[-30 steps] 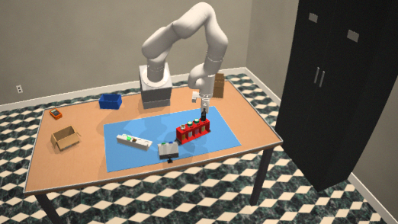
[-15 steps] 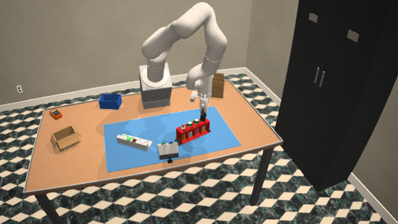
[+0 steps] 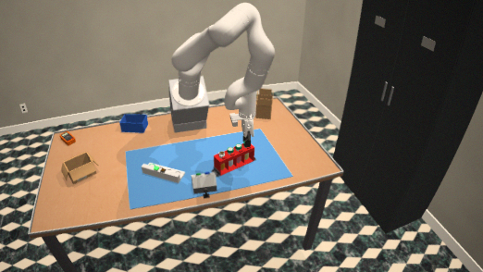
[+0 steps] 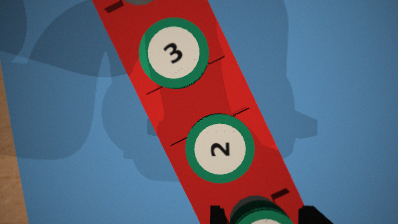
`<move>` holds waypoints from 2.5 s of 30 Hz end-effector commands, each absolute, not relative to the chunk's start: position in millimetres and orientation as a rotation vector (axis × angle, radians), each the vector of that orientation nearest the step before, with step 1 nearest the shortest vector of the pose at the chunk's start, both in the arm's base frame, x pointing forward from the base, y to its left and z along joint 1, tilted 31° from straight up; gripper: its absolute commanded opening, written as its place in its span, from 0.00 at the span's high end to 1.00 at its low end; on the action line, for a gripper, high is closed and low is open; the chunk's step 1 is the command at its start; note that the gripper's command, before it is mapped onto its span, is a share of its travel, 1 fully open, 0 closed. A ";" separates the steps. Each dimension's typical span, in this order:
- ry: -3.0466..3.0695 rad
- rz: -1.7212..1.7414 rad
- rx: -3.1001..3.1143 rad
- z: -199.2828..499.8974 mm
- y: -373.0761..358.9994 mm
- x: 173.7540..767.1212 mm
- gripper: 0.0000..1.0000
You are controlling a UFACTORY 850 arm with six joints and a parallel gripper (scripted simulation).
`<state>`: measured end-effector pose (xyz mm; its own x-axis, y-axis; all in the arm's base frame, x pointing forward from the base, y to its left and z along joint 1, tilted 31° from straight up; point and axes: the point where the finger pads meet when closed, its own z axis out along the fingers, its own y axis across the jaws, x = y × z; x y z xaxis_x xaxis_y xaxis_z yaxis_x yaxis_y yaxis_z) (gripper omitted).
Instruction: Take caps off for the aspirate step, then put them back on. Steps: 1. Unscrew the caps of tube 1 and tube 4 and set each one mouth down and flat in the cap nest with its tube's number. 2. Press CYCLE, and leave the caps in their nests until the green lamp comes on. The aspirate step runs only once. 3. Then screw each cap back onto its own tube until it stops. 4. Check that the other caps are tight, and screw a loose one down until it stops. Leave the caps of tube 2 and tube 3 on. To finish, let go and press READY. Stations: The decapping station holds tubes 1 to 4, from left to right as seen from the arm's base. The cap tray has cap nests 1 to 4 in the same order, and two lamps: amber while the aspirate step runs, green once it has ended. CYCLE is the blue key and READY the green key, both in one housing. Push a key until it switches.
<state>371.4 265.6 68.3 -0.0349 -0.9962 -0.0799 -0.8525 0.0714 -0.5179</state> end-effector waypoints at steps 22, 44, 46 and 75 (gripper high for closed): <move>0.792 -0.754 -2.756 68.7 265.8 371.6 0.54; 0.573 -0.784 -2.847 68.8 265.7 371.7 1.00; 0.573 -0.784 -2.847 68.7 265.7 371.7 1.00; 1.794 -0.539 -2.031 68.0 265.8 372.1 1.00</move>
<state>372.1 265.8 68.0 0.2762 -0.9456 0.1720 -0.8227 -0.3252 -0.4663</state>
